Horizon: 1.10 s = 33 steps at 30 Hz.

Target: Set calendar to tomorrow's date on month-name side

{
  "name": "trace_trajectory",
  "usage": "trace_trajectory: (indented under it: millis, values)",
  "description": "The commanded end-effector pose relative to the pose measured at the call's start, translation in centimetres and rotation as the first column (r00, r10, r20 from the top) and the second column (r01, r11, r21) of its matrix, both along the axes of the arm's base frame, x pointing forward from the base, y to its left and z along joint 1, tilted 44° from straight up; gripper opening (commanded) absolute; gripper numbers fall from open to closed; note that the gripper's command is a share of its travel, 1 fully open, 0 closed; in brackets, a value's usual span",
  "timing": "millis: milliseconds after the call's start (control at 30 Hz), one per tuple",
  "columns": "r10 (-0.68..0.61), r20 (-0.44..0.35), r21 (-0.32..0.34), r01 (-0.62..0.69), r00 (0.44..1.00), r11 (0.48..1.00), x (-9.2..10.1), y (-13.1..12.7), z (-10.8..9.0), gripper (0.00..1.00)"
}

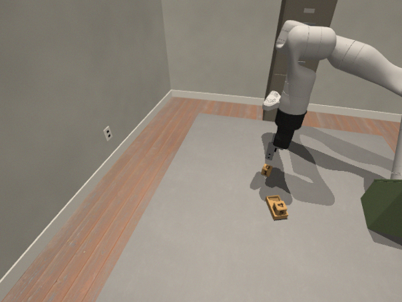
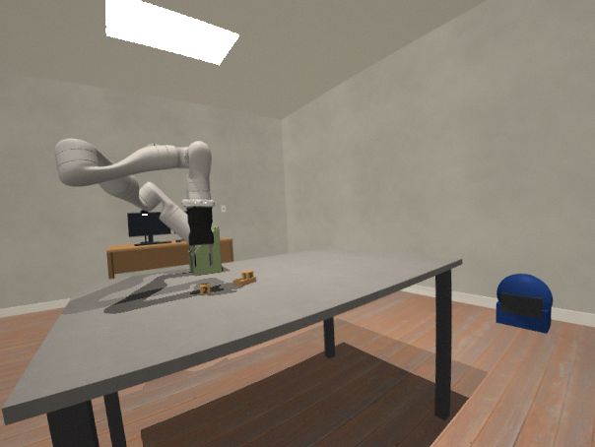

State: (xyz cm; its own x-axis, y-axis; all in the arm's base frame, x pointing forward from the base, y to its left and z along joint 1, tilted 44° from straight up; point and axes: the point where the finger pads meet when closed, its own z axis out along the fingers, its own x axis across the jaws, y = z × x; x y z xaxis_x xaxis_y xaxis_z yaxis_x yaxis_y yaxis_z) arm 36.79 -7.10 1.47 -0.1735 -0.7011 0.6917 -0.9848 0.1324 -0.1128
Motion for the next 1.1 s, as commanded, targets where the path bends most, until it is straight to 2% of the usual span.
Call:
trace_trajectory:
  millis: [0, 1067]
  values:
    - [0.001, 0.000, 0.000, -0.001, 1.000, 1.000, 0.0, 0.0, -0.1, 0.87]
    - [0.000, 0.000, 0.000, 0.000, 1.000, 1.000, -0.1, -2.7, -2.8, 0.87]
